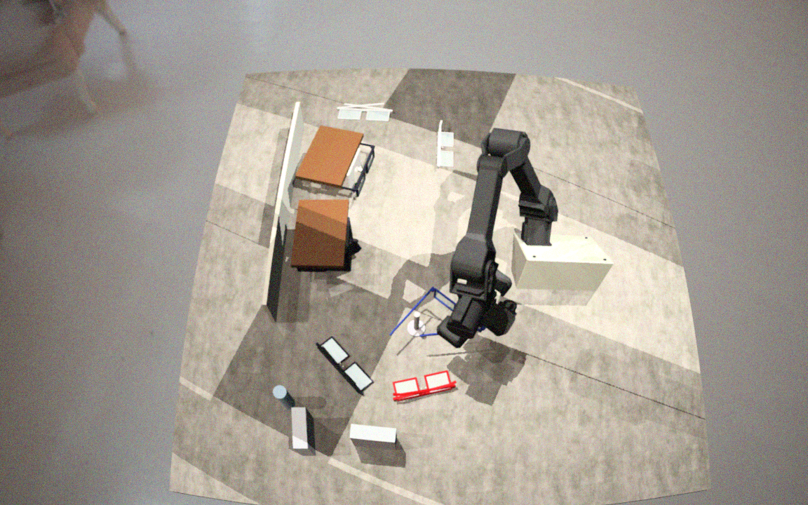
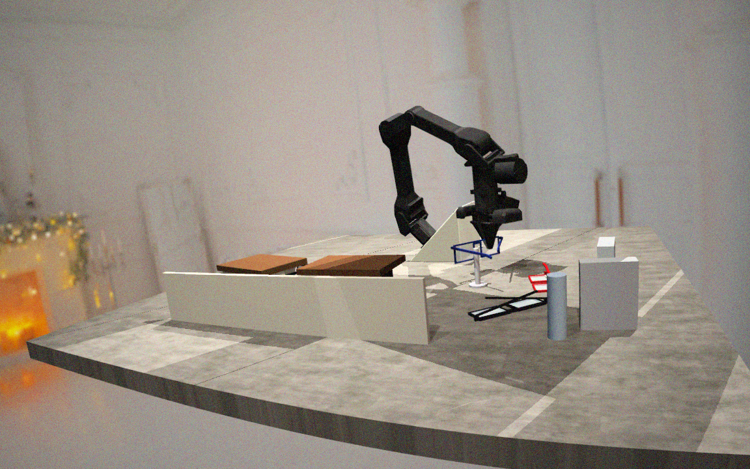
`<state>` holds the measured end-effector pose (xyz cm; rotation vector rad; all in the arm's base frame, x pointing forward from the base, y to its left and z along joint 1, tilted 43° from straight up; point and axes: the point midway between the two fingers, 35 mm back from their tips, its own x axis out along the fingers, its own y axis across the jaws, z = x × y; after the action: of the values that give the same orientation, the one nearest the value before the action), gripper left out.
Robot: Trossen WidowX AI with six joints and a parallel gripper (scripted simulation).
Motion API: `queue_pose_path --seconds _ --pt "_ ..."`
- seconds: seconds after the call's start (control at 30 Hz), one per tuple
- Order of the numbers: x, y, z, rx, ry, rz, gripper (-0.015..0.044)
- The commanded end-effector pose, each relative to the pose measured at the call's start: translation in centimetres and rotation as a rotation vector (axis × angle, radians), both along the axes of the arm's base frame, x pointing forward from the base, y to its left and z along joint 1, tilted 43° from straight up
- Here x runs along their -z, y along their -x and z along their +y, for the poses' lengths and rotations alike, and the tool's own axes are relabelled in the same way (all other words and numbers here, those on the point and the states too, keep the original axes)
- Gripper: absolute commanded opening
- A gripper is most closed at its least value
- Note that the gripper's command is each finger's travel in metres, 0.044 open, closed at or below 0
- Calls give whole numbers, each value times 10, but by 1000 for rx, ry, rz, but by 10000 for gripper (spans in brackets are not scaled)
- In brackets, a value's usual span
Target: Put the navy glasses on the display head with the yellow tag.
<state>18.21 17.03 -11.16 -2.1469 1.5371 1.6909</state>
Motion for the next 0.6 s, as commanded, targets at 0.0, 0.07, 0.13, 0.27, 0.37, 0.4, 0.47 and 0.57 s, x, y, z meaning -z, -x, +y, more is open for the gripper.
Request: queue_pose_path --seconds 0.0,0.07,0.13,0.27,0.37,0.4,0.47,0.57 --pt "-7 -3 5 -8 -3 -3 0" --pt "-13 -5 11 -8 -3 -3 0" --pt "-22 -6 19 -8 -3 -3 0" --pt "-40 -7 33 -8 -4 -2 0" --pt "-47 -8 38 -8 -4 -2 0" --pt "-47 -8 38 -8 -4 -2 0" --pt "-47 -8 38 -8 -4 -2 0" --pt "-48 -14 37 -8 -4 -3 0"
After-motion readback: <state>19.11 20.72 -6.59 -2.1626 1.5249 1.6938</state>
